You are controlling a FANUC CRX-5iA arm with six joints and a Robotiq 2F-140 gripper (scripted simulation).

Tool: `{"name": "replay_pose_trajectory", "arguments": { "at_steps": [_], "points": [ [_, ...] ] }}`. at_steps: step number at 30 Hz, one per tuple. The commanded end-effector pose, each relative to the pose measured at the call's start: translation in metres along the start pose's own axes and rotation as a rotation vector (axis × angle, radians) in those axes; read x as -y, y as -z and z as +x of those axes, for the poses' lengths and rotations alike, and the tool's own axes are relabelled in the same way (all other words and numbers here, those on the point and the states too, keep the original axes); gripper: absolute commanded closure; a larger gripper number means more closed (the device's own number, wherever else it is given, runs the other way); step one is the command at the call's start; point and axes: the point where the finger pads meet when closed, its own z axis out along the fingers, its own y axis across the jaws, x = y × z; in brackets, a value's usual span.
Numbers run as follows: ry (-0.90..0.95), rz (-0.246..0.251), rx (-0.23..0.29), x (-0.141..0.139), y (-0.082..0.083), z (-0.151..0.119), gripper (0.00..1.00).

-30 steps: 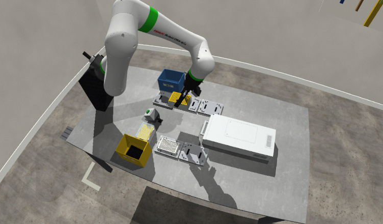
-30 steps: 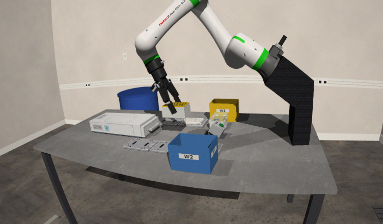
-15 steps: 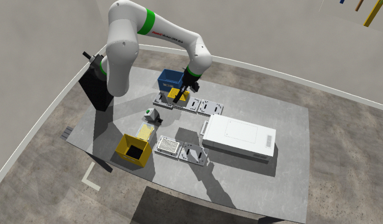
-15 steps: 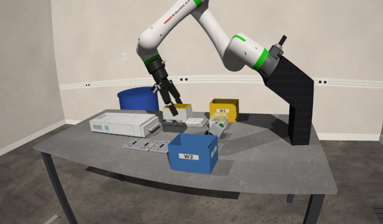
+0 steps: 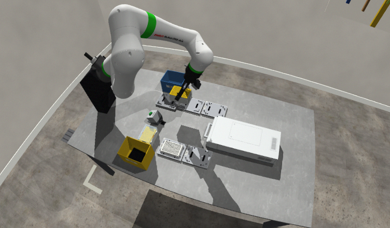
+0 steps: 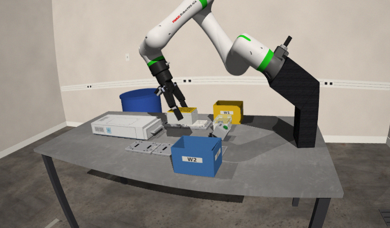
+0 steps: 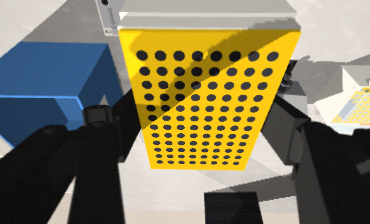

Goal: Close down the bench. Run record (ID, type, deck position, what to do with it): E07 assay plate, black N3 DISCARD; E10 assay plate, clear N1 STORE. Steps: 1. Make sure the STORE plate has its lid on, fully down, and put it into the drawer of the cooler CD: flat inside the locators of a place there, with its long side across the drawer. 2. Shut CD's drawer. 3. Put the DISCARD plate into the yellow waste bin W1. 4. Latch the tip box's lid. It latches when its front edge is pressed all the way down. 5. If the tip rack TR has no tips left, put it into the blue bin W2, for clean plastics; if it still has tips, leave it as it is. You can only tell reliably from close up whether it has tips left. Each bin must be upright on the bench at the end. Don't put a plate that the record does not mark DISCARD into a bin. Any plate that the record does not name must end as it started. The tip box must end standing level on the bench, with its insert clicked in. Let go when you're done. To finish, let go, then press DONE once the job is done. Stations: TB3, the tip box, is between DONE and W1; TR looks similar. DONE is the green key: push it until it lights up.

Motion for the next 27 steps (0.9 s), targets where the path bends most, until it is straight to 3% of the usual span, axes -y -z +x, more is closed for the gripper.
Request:
{"name": "replay_pose_trajectory", "arguments": {
  "at_steps": [1,27],
  "points": [
    [-0.001,0.0,-0.002,0.003,0.0,-0.002,0.9],
    [-0.001,0.0,-0.002,0.056,-0.016,-0.035,0.9]
  ]
}}
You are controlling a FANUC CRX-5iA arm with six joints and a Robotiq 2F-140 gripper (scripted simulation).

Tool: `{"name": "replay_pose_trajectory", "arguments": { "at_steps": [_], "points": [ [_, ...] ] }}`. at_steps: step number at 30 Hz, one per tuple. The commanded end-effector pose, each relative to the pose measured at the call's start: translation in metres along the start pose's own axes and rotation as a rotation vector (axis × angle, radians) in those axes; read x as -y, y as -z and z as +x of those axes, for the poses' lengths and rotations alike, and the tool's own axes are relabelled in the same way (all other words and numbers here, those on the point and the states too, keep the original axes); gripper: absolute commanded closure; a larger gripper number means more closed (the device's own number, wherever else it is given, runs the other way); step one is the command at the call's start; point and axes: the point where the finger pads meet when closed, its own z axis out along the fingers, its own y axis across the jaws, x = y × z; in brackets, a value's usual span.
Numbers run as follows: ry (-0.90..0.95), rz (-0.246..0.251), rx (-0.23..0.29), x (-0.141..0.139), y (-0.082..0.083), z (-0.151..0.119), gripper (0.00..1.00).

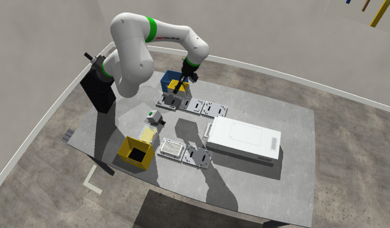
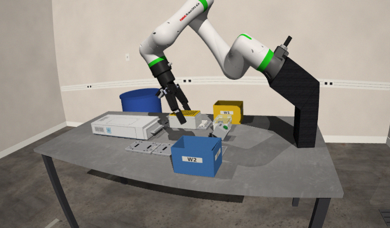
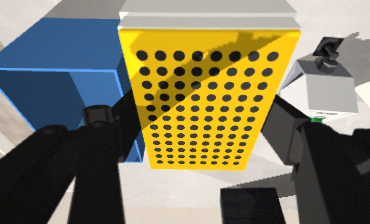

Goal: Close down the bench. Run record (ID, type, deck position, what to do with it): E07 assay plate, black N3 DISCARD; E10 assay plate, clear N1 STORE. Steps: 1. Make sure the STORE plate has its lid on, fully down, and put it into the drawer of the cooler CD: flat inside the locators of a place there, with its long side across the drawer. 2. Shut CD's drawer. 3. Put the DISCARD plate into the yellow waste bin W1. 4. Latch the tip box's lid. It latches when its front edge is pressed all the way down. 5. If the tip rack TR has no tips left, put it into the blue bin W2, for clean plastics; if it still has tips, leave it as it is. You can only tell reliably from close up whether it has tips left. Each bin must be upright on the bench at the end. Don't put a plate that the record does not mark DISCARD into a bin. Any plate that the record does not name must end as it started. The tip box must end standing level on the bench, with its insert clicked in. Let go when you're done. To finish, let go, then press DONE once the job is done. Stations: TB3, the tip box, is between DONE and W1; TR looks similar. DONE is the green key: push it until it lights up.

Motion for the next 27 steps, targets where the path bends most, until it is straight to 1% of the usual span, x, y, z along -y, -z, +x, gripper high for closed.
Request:
{"name": "replay_pose_trajectory", "arguments": {
  "at_steps": [1,27],
  "points": [
    [0.0,0.0,-0.001,0.007,-0.002,-0.004,0.9],
    [0.0,0.0,-0.001,0.055,-0.016,-0.035,0.9]
  ]
}}
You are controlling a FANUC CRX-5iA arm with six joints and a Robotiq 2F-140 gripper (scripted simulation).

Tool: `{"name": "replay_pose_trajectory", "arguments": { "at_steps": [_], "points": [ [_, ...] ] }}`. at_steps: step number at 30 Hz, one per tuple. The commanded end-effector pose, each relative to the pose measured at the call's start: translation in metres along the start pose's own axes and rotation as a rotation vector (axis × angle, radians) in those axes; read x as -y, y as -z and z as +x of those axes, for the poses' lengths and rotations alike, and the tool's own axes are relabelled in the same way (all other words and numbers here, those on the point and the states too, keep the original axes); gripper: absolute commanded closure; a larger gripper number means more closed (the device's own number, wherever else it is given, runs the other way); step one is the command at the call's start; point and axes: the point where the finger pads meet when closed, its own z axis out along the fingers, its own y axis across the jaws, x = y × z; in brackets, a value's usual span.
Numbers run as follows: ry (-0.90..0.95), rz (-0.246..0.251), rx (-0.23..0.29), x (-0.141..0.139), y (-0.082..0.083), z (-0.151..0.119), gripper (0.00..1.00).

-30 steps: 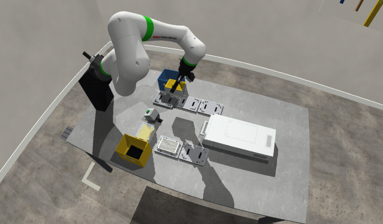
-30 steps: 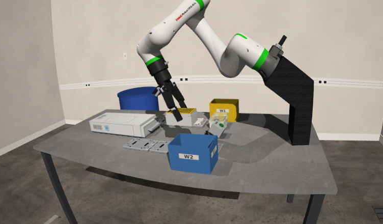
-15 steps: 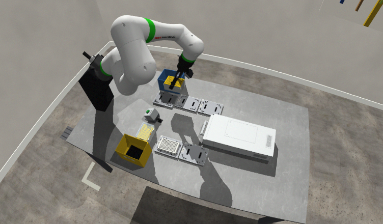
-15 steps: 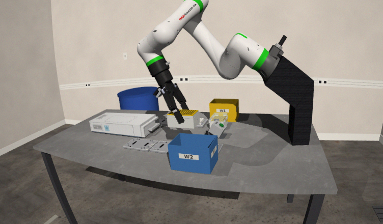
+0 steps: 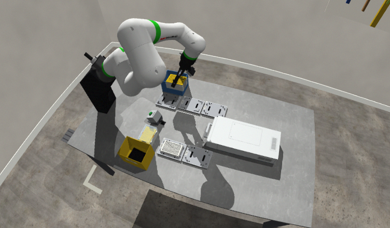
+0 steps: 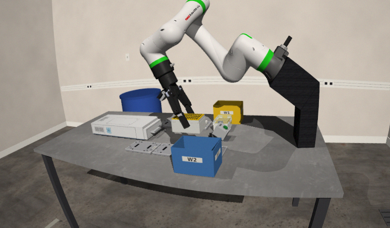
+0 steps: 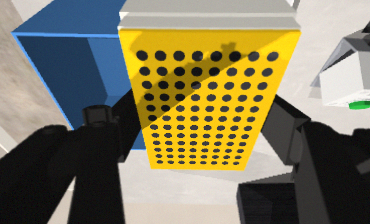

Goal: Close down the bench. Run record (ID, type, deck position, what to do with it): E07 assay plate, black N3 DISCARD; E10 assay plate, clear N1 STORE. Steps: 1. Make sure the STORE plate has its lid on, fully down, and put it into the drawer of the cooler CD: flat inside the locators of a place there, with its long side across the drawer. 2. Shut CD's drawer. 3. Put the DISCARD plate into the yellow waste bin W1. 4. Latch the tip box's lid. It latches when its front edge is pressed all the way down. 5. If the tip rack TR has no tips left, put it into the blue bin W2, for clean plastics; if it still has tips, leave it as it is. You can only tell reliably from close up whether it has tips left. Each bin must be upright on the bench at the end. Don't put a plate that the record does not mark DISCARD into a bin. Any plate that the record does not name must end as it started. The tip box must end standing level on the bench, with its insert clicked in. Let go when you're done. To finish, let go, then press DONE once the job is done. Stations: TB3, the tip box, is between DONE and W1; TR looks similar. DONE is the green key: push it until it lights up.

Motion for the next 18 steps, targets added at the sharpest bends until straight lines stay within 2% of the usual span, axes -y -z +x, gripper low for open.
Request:
{"name": "replay_pose_trajectory", "arguments": {
  "at_steps": [1,18],
  "points": [
    [0.0,0.0,-0.001,0.006,-0.001,-0.004,0.9],
    [0.0,0.001,-0.001,0.039,-0.011,-0.025,0.9]
  ]
}}
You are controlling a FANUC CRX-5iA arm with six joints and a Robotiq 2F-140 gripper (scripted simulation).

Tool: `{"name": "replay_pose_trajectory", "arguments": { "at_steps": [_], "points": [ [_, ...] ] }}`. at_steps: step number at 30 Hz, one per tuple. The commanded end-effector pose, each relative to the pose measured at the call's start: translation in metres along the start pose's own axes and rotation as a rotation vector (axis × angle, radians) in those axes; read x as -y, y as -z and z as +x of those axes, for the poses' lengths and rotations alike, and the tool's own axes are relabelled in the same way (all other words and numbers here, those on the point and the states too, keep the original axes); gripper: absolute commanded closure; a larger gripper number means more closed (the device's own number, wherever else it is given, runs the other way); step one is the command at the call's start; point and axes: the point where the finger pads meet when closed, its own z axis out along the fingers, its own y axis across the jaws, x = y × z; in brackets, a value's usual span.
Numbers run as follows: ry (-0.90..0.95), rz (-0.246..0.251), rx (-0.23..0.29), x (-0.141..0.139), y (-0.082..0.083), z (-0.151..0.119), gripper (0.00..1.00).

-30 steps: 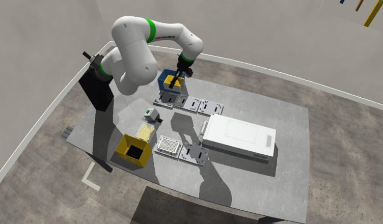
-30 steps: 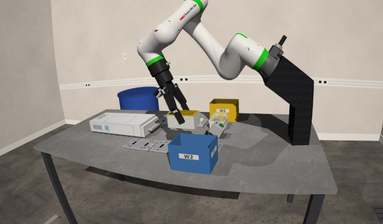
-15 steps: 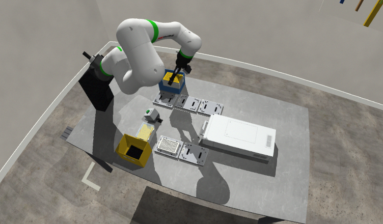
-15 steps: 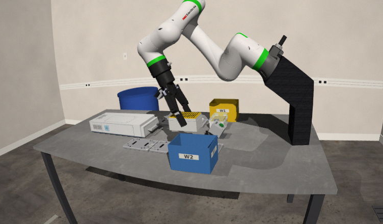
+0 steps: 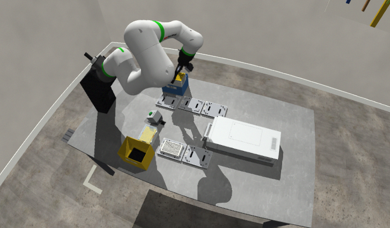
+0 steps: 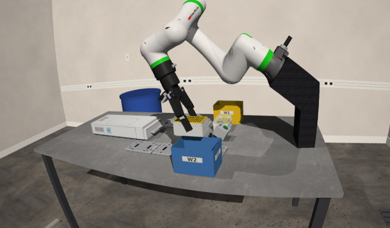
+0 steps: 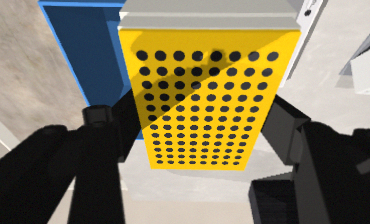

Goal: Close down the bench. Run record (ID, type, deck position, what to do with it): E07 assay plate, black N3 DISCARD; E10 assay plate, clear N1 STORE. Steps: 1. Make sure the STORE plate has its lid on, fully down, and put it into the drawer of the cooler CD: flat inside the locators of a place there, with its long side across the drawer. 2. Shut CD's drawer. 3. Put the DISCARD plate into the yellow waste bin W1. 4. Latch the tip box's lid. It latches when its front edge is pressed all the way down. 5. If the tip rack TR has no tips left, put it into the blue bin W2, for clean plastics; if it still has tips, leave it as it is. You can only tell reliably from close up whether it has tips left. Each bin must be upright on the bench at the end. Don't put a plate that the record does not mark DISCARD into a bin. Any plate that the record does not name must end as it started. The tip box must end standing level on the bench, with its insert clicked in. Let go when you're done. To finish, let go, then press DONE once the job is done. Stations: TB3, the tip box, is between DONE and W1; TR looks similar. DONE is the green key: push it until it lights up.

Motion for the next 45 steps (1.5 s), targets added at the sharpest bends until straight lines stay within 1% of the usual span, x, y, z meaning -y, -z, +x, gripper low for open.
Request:
{"name": "replay_pose_trajectory", "arguments": {
  "at_steps": [1,27,45],
  "points": [
    [0.0,0.001,-0.001,0.006,-0.001,-0.004,0.9],
    [0.0,0.001,-0.001,0.059,-0.017,-0.037,0.9],
    [0.0,0.001,-0.001,0.059,-0.017,-0.038,0.9]
  ]
}}
